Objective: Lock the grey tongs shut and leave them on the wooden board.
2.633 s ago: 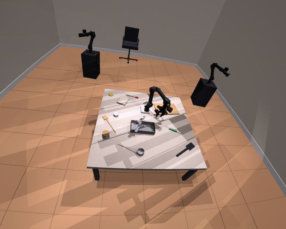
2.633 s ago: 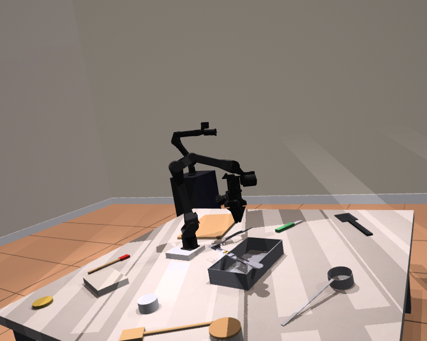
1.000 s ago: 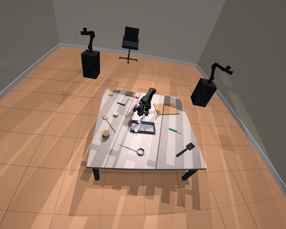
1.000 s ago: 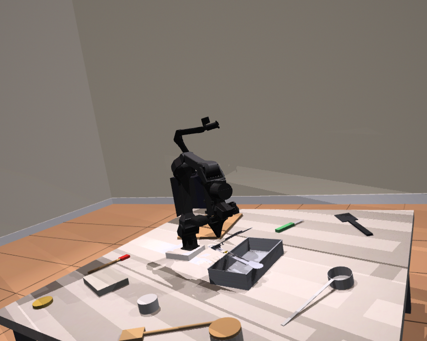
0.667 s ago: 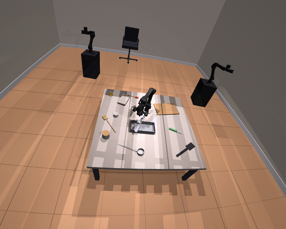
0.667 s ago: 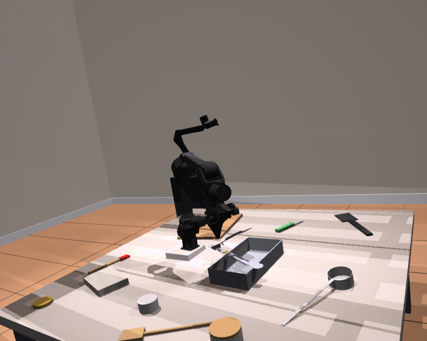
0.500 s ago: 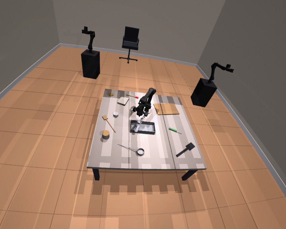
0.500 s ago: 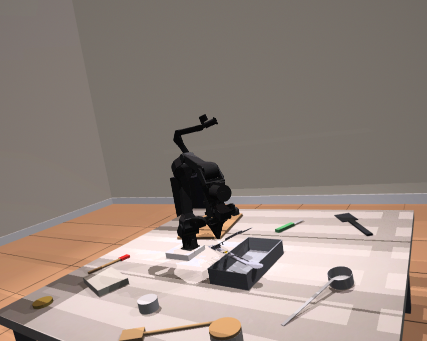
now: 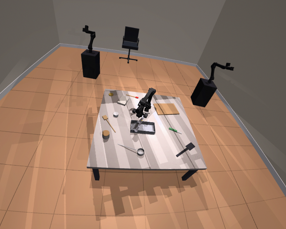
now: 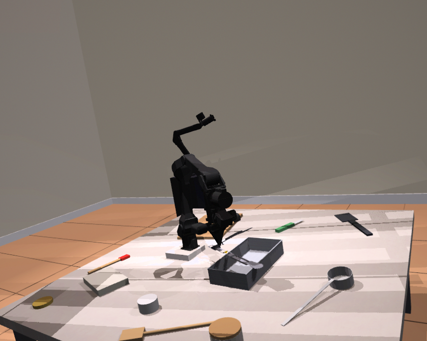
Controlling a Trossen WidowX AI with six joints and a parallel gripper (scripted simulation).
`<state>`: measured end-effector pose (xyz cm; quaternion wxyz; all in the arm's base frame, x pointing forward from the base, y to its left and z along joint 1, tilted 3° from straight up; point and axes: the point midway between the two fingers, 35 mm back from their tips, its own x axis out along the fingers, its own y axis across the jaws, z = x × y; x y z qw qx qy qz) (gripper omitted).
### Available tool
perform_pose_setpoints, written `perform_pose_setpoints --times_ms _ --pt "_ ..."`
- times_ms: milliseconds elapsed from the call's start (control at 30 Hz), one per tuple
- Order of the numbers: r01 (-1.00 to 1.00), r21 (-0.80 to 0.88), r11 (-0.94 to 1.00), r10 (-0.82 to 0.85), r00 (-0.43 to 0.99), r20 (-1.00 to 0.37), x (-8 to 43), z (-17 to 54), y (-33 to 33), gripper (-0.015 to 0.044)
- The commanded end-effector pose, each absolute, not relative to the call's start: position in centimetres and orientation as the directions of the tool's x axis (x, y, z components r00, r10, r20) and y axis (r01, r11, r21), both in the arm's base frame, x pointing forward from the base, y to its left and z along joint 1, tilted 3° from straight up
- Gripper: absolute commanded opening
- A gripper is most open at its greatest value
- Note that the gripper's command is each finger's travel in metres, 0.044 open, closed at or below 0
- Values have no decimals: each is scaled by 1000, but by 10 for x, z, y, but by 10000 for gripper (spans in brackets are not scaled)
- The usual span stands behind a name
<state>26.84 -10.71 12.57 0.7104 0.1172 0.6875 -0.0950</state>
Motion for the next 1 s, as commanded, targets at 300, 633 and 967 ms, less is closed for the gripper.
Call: perform_pose_setpoints --times_ms 300,633,967 --pt "301 41 953 33 33 -999 268 103 -105 -150" --pt "301 42 953 33 33 -999 267 91 -104 -150" --pt "301 42 953 34 33 -999 270 91 -98 -150"
